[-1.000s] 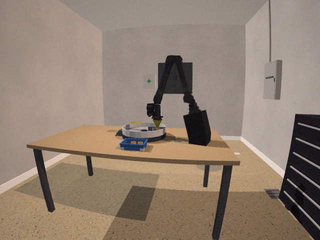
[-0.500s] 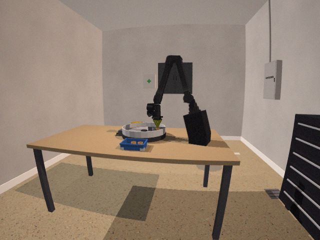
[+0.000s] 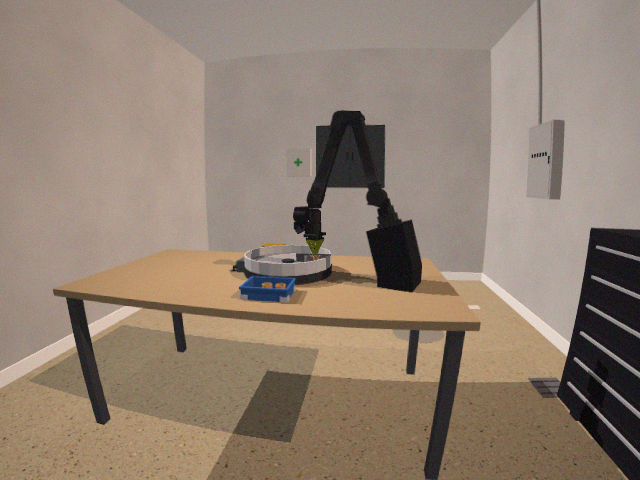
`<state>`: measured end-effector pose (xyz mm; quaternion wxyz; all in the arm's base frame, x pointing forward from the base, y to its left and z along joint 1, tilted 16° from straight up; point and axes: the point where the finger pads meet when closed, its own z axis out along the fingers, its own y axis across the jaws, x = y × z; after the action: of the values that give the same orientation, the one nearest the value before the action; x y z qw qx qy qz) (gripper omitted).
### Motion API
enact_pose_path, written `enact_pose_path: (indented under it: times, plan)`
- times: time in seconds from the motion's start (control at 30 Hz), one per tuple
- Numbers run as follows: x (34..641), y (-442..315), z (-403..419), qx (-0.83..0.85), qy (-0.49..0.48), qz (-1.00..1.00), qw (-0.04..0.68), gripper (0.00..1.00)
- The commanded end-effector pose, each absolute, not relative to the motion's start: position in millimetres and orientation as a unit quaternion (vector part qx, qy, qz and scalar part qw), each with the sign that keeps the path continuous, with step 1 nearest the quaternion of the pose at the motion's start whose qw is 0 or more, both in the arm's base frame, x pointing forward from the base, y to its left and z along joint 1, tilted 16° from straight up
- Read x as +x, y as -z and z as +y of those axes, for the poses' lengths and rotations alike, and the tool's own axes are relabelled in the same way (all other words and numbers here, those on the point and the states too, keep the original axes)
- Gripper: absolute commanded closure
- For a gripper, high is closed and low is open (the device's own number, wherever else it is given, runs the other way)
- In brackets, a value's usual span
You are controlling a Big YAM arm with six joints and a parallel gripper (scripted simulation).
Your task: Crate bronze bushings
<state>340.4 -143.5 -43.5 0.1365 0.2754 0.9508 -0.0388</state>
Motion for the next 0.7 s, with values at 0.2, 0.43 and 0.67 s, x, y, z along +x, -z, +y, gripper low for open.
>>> enact_pose_path:
  times: [0.2, 0.43, 0.67]
  plan:
    - [351, 32, -152, 0.274, 0.041, 0.949, 0.153, 0.86]
    - [355, 41, -155, 0.275, 0.041, 0.948, 0.153, 0.86]
    - [362, 30, -157, 0.274, 0.043, 0.946, 0.170, 0.86]
